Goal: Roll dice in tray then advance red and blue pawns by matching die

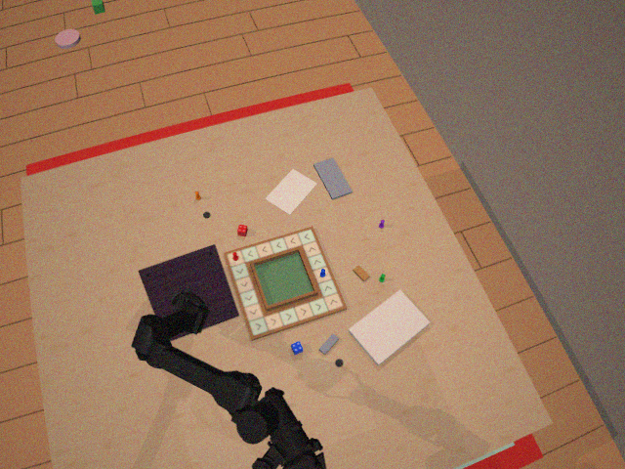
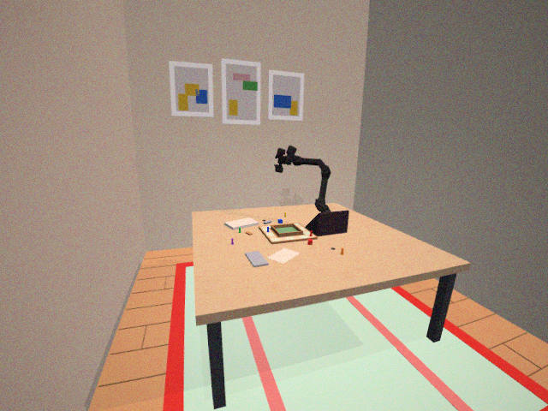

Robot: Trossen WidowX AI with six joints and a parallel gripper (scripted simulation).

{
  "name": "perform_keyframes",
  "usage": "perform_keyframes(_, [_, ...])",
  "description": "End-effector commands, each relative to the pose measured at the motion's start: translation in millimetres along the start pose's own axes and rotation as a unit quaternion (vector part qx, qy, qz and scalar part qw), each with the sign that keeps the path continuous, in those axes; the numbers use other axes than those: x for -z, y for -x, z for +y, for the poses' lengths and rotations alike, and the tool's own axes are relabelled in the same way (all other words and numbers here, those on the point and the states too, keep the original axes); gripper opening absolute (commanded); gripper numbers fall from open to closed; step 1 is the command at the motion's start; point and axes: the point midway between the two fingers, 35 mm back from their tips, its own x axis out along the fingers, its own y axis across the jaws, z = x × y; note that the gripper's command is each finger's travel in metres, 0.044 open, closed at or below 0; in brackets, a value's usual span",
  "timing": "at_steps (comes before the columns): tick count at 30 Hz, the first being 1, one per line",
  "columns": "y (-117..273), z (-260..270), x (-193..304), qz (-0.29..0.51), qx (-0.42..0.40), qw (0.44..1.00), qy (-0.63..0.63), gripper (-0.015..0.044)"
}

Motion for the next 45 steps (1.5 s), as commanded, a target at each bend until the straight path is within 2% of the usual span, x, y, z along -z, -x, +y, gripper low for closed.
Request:
perform_keyframes(1, [-0.9, -36.9, 37.5, 0.044, 0.048, 0.998, 0.019, 0.0275])
perform_keyframes(9, [13.3, -118.6, 129.4, 0.155, 0.151, 0.975, 0.055, 0.0275])
perform_keyframes(17, [70.0, -197.7, 220.0, 0.274, 0.242, 0.923, 0.116, 0.0275])
perform_keyframes(25, [159.2, -266.1, 289.3, 0.384, 0.312, 0.848, 0.192, 0.0275])
perform_keyframes(31, [243.0, -310.7, 325.4, 0.460, 0.357, 0.774, 0.248, 0.0275])
perform_keyframes(39, [367.8, -355.9, 342.2, 0.550, 0.387, 0.662, 0.331, 0.0275])
perform_keyframes(45, [432.4, -374.7, 335.2, 0.587, 0.391, 0.599, 0.379, 0.0275])
